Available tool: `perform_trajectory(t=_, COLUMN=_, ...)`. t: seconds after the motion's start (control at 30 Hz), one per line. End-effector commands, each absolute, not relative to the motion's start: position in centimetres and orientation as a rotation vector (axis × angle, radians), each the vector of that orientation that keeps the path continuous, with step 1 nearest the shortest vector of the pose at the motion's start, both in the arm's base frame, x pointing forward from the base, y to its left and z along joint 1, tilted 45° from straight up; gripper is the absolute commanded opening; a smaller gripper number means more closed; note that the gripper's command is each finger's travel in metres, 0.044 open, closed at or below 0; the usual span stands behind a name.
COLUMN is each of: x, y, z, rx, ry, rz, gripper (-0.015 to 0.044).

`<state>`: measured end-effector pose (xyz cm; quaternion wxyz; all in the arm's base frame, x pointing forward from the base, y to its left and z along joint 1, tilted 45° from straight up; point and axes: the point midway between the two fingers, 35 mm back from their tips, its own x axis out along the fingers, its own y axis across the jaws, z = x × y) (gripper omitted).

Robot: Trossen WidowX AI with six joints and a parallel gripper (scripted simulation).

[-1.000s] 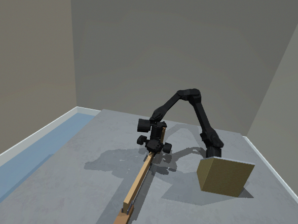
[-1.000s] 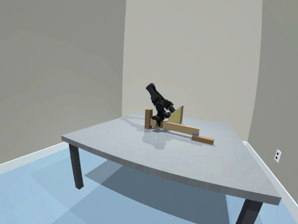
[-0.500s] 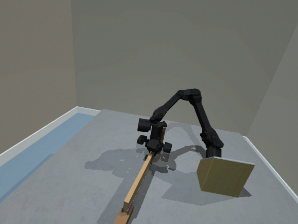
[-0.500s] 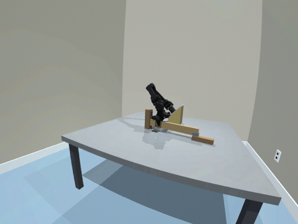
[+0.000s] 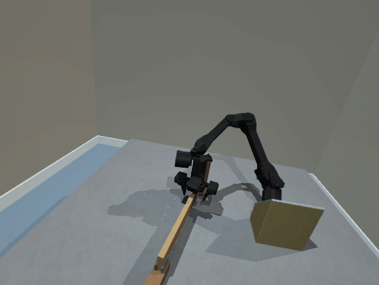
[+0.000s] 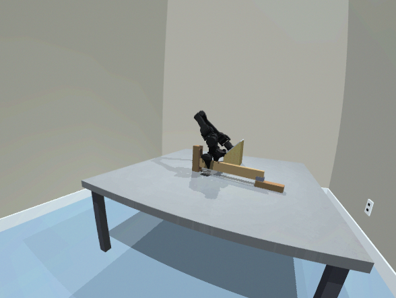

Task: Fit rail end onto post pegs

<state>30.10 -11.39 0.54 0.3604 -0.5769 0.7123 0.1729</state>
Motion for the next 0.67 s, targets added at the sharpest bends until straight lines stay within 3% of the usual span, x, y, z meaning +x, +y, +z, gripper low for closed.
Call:
perform_trajectory(t=0.0, x=30.2, y=-11.2, z=0.6, rx=-1.487, ry=1.836, rz=0.446, gripper=0.0440)
perform_trajectory(t=0.17, x=31.3, y=-7.3, z=0.6, rx=-1.487, ry=1.833, rz=0.449, gripper=0.0440)
perform_trajectory(t=0.63, x=31.3, y=-7.3, z=0.6, rx=-1.487, ry=1.833, rz=0.449, gripper=0.0440)
